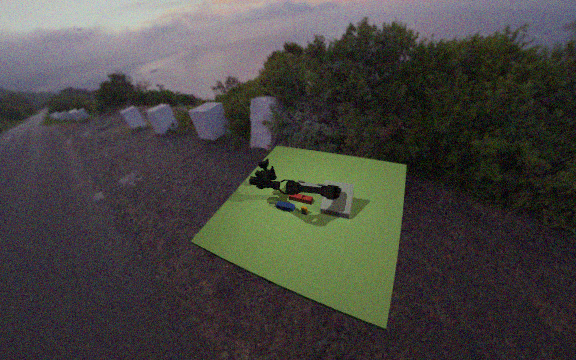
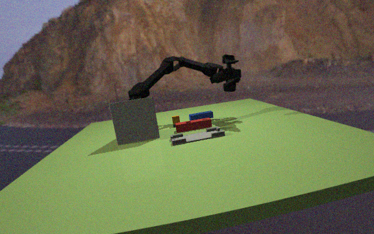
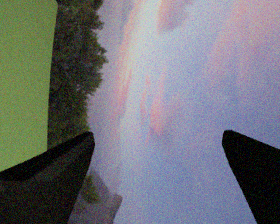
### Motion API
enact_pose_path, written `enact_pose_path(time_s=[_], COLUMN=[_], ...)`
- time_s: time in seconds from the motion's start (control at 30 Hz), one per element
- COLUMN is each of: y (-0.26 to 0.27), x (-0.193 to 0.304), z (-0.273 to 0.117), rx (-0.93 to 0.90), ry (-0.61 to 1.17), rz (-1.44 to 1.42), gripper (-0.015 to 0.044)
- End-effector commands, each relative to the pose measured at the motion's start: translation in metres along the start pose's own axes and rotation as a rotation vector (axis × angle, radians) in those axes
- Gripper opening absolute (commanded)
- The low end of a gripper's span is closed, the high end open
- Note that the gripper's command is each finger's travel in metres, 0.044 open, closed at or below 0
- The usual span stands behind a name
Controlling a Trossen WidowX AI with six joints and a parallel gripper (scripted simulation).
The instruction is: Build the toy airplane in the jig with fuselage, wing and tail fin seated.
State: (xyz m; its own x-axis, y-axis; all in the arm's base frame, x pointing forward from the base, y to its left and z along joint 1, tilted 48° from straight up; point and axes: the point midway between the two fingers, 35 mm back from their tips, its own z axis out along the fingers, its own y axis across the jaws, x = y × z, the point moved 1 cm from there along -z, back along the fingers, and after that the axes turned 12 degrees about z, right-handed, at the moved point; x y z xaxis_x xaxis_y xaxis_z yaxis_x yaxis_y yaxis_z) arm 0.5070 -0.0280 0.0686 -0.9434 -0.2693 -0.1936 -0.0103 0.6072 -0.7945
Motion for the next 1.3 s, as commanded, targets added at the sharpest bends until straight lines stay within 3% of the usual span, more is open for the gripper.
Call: enact_pose_path(time_s=[0.0,0.1,0.3,0.5,0.67,0.97,1.13,1.27], y=[0.000,0.011,0.052,0.078,0.077,0.075,0.124,0.127], x=[0.000,0.020,0.108,0.184,0.219,0.222,0.223,0.223], z=[0.000,0.011,0.019,-0.026,-0.080,-0.088,-0.097,-0.098], rx=[0.000,-0.128,-0.672,-1.232,-1.661,-1.715,-1.717,-1.717], ry=[0.000,0.039,0.207,0.354,0.428,0.434,0.433,0.433], rz=[0.000,-0.033,-0.075,0.050,0.284,0.325,0.325,0.325], gripper=[0.0426,0.0440,0.0440,0.0440,0.0440,0.0440,0.0440,0.0440])
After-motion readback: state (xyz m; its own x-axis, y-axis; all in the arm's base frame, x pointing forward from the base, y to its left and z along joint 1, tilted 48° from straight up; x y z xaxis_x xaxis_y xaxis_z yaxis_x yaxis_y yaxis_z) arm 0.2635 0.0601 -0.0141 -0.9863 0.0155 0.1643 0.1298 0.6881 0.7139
